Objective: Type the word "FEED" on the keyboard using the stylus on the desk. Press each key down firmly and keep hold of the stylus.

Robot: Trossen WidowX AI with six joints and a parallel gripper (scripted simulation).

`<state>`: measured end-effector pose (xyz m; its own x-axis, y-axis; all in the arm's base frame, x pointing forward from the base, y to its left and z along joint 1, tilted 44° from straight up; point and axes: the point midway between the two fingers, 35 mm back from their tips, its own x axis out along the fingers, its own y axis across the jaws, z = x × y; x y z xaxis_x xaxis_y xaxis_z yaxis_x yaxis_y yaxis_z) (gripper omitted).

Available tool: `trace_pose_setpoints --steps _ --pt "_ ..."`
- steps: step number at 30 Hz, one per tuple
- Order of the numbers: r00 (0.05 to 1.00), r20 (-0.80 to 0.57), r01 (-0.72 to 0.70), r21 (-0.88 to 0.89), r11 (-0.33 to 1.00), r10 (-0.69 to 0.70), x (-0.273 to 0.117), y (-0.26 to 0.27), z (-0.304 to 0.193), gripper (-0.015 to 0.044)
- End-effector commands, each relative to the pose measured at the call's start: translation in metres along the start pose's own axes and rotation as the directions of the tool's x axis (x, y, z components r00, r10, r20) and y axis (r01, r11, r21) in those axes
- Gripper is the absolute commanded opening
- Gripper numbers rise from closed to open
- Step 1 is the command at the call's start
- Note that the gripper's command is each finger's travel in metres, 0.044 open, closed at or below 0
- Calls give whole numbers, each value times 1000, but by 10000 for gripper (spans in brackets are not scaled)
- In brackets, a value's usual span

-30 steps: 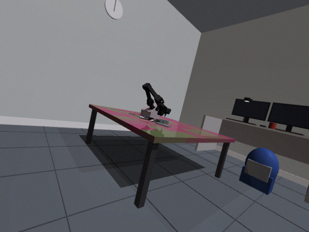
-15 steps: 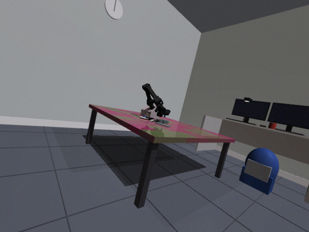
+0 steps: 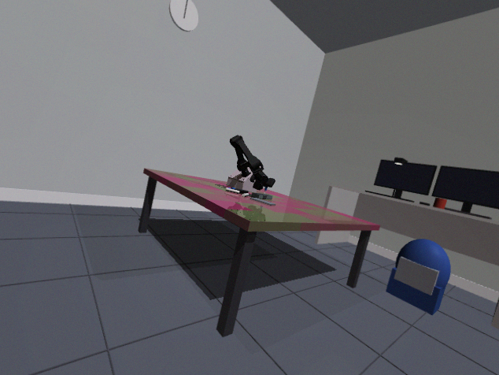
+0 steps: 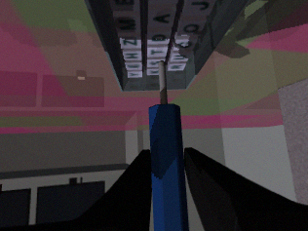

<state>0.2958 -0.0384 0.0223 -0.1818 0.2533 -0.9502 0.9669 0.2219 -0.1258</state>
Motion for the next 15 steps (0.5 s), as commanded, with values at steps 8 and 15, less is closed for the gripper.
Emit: trace_pose_setpoints --steps 8,15 --pt "1000 2 2 -5 1000 -2 3 1 5 81" --pt "1000 2 2 -5 1000 -2 5 1 7 81"
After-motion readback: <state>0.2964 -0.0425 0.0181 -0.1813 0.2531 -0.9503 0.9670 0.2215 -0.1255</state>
